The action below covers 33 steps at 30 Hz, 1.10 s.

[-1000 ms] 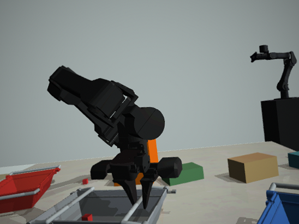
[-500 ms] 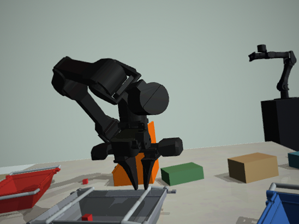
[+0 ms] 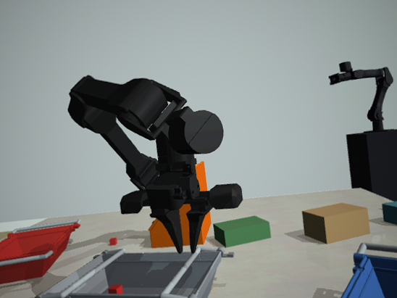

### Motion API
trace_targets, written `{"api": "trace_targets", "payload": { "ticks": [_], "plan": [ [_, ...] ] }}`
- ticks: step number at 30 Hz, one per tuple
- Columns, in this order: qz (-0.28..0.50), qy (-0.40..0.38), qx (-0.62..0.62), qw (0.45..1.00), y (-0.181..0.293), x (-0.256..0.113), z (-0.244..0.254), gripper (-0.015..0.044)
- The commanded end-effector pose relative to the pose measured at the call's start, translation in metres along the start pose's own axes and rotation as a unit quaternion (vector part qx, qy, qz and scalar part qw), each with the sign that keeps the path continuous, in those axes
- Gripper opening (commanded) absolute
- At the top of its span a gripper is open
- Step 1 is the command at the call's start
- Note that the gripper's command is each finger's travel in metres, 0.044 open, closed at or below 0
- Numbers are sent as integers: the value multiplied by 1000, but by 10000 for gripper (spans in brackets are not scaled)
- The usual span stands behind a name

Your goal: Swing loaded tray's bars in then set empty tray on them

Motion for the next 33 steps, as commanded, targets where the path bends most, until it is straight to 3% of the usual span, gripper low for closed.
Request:
{"api": "trace_targets", "payload": {
  "ticks": [1,4,33],
  "plan": [
    [-2,0,-2,1000,0,-1,1,60],
    [-2,0,-2,1000,0,-1,1,0],
    [0,0,0,1000,0,0,0,0]
  ]
}}
Point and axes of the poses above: the point midway between the two fingers, 35 mm back from their tips, its own x axis out along the fingers, its own z axis across the jaws, y = z × x, the point moved 8 cm from there along -x, back along the fingers, and after that the axes turned 14 degrees about -x, right-handed, at the moved point
